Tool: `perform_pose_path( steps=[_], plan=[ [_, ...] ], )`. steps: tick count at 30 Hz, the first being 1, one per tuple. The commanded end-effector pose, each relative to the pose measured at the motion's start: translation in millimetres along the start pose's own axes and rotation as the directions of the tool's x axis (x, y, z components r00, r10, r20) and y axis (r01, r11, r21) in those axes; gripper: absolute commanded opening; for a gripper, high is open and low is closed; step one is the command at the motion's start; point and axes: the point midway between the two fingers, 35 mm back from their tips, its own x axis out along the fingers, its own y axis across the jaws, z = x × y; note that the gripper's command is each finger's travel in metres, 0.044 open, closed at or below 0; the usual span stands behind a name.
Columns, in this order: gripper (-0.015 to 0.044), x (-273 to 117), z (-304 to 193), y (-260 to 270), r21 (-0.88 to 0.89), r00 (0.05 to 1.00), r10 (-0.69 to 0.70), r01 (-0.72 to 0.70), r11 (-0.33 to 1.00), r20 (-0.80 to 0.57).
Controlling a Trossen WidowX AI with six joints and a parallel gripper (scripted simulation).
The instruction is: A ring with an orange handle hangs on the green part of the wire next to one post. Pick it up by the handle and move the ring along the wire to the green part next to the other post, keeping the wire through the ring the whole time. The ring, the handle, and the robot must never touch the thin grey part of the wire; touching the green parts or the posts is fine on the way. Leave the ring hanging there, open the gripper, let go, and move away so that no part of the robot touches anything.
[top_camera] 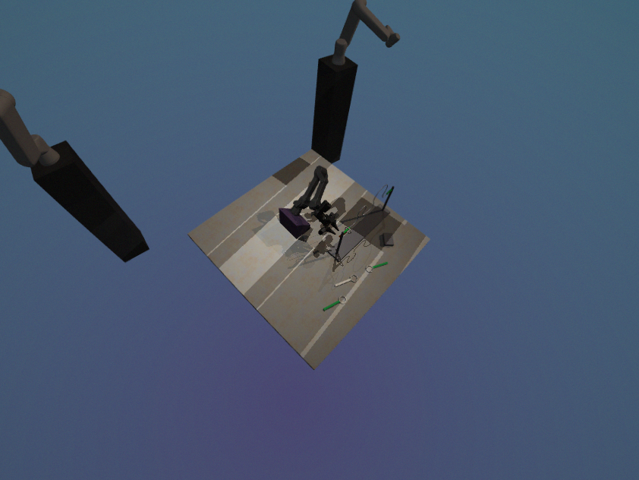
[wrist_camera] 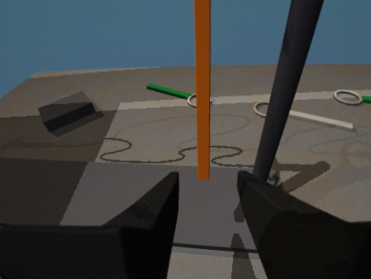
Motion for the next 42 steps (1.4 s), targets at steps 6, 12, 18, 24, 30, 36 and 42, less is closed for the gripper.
perform_pose_path(
  steps=[6, 12, 18, 24, 30, 36, 42],
  plan=[
    [0.0160, -0.6, -1.6, 0.1, -0.004, 1.000, 0.002, -0.002, 1.000, -0.006],
    [0.0213, -6.2, 0.5, -0.3, 0.000, 1.000, -0.001, 0.001, 1.000, -0.001],
    [0.0370, -49.0, -0.6, -0.1, 0.001, 1.000, -0.002, 0.002, 1.000, -0.002],
    [0.0440, -50.3, -0.9, -0.1, 0.001, 1.000, -0.002, 0.002, 1.000, -0.002],
    [0.0440, -50.3, -0.9, -0.1, 0.001, 1.000, -0.002, 0.002, 1.000, -0.002],
    [0.0440, -50.3, -0.9, -0.1, 0.001, 1.000, -0.002, 0.002, 1.000, -0.002],
    [0.0440, -50.3, -0.9, -0.1, 0.001, 1.000, -0.002, 0.002, 1.000, -0.002]
  ],
)
